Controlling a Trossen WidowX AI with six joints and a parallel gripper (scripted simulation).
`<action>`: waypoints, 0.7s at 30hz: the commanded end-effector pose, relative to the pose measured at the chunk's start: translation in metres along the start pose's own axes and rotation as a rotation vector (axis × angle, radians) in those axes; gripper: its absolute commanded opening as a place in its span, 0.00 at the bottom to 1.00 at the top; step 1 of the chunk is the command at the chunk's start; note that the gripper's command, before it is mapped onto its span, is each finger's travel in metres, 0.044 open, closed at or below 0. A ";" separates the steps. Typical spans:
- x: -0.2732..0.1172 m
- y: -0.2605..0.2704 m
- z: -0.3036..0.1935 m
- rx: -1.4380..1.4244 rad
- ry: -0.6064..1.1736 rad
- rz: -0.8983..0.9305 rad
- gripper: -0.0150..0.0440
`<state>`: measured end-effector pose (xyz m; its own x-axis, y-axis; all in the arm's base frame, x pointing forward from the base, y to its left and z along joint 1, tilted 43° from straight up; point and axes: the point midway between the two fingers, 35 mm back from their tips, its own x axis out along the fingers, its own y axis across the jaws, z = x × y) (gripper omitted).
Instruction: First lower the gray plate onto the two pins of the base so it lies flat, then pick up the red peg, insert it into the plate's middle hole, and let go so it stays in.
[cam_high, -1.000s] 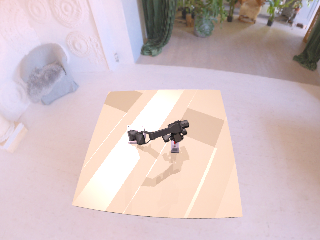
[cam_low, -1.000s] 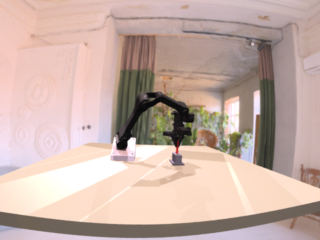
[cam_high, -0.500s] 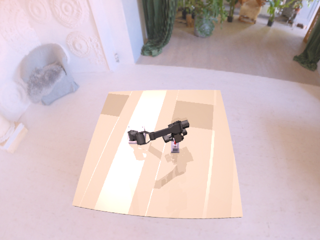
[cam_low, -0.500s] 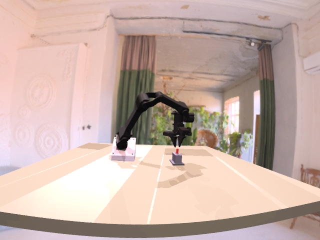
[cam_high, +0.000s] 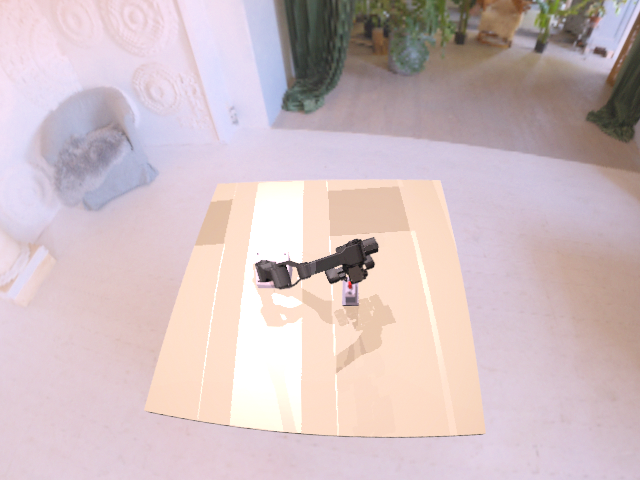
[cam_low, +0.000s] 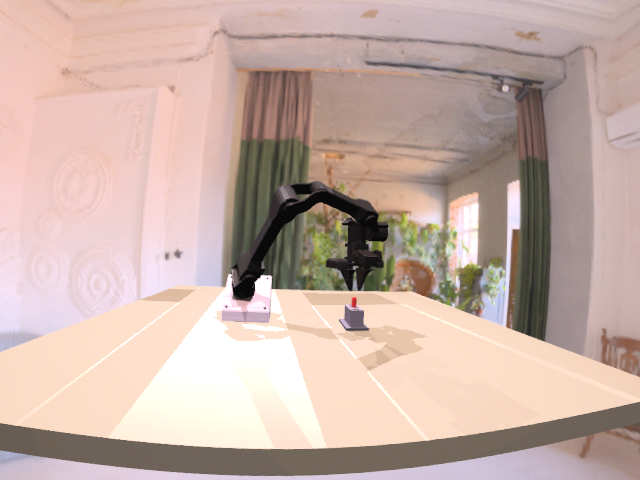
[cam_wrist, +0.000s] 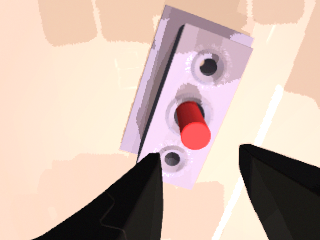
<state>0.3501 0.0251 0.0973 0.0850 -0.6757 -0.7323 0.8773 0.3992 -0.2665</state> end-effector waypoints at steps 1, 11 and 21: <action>-0.003 0.000 0.000 0.000 0.001 -0.004 0.51; -0.011 0.000 0.002 0.000 0.001 -0.004 0.51; -0.019 0.000 0.004 0.000 0.001 -0.004 0.51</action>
<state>0.3510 0.0340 0.1132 0.0876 -0.6780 -0.7298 0.8777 0.3991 -0.2654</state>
